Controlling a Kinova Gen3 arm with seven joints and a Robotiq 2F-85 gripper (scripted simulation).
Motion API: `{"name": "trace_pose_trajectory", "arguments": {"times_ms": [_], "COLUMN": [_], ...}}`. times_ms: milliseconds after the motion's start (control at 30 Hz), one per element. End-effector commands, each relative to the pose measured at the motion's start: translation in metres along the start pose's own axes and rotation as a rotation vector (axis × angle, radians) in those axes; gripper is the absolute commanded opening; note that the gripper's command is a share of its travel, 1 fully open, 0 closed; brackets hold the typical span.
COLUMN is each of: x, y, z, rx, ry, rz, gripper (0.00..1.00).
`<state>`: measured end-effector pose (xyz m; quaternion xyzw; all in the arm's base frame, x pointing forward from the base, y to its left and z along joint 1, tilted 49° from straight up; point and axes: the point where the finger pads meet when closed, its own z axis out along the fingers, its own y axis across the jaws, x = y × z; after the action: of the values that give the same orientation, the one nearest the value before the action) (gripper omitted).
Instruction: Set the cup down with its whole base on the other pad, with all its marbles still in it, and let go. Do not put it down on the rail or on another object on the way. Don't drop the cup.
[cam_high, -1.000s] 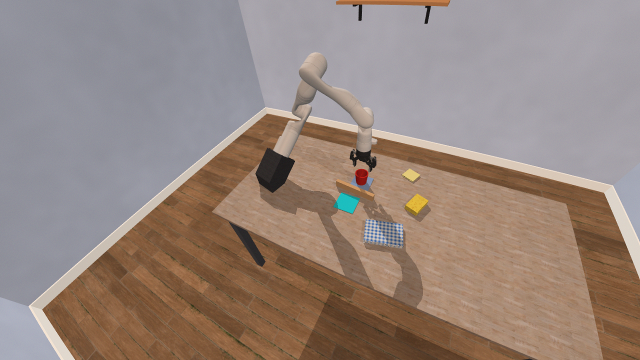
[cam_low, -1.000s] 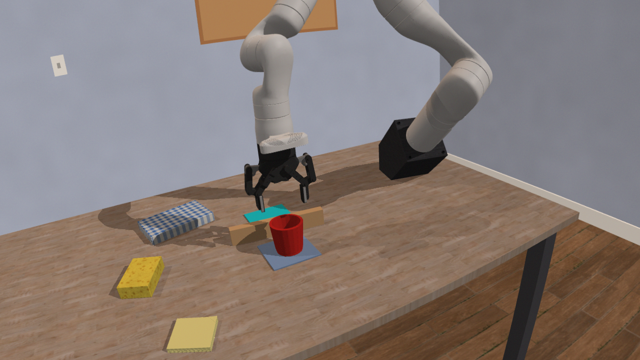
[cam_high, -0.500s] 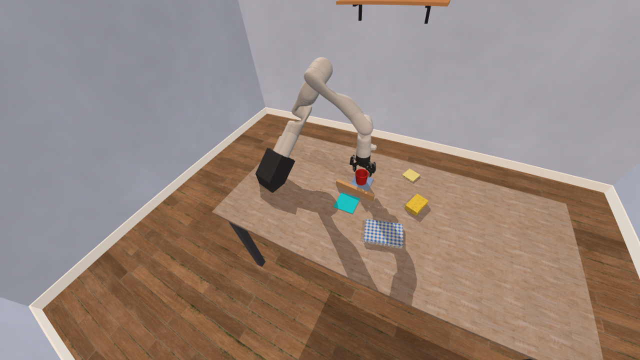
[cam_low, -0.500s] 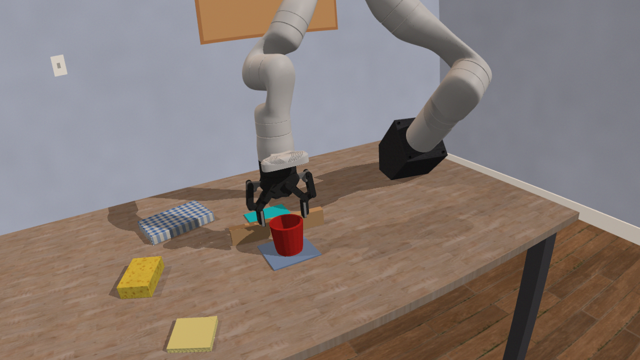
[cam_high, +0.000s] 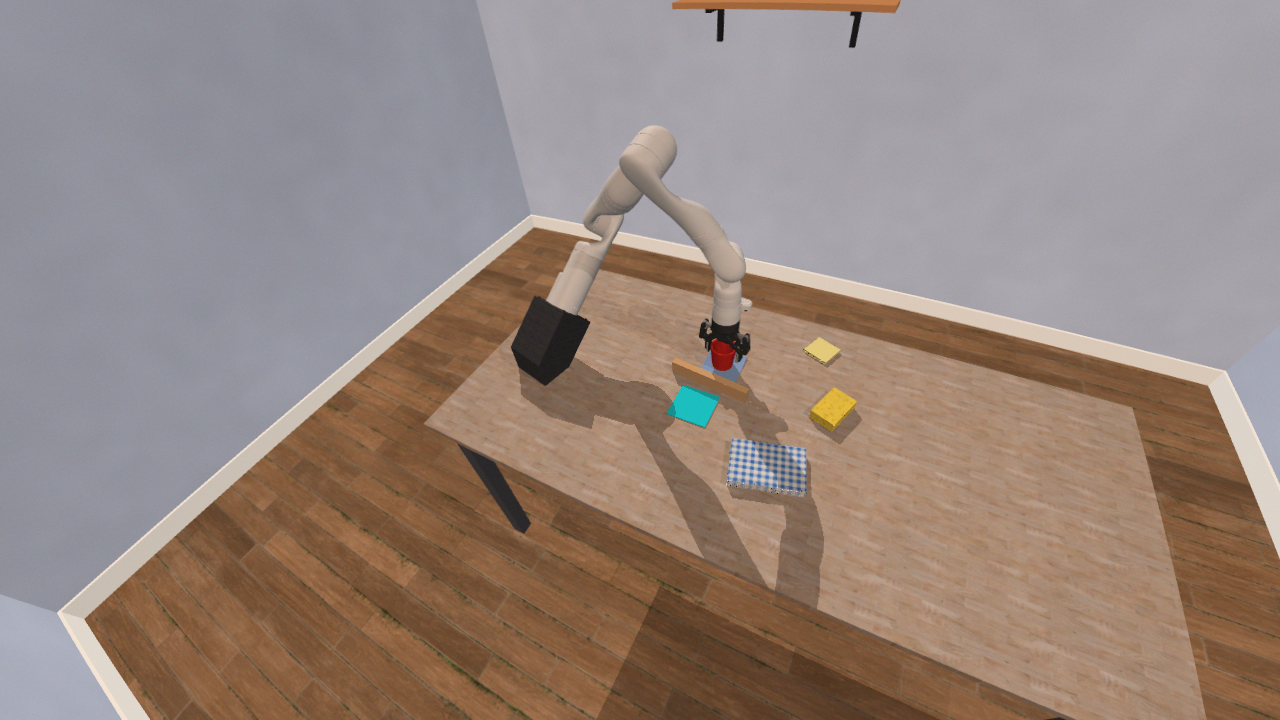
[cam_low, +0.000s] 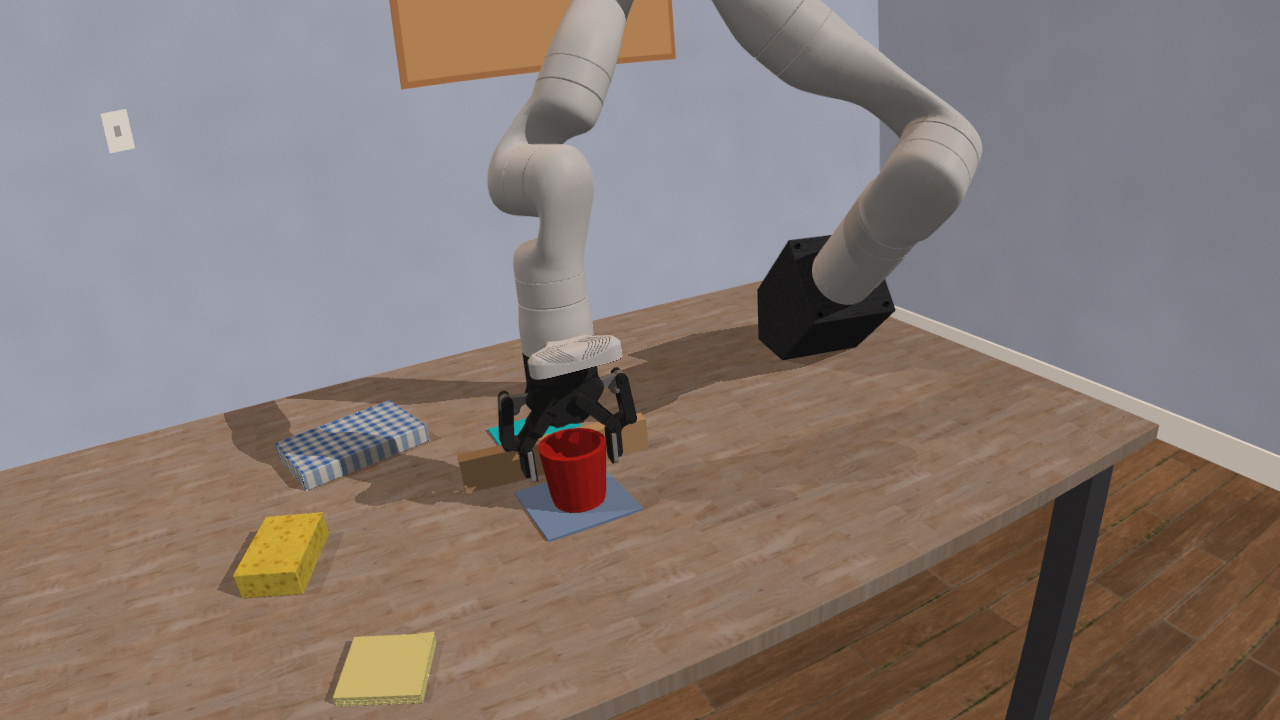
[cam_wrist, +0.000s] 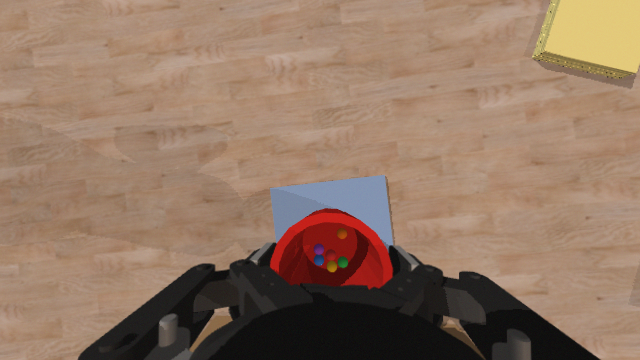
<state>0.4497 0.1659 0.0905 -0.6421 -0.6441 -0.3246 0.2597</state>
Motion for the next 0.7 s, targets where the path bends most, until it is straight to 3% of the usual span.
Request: {"name": "trace_pose_trajectory", "arguments": {"times_ms": [0,667], "x": [0.0019,0.0019], "y": [-0.0011,-0.0011], "z": [0.0034,0.0037], "rx": [0.005,0.005], "ry": [0.001,0.001], "rz": [-0.003,-0.003], "gripper": [1.00,0.99]}}
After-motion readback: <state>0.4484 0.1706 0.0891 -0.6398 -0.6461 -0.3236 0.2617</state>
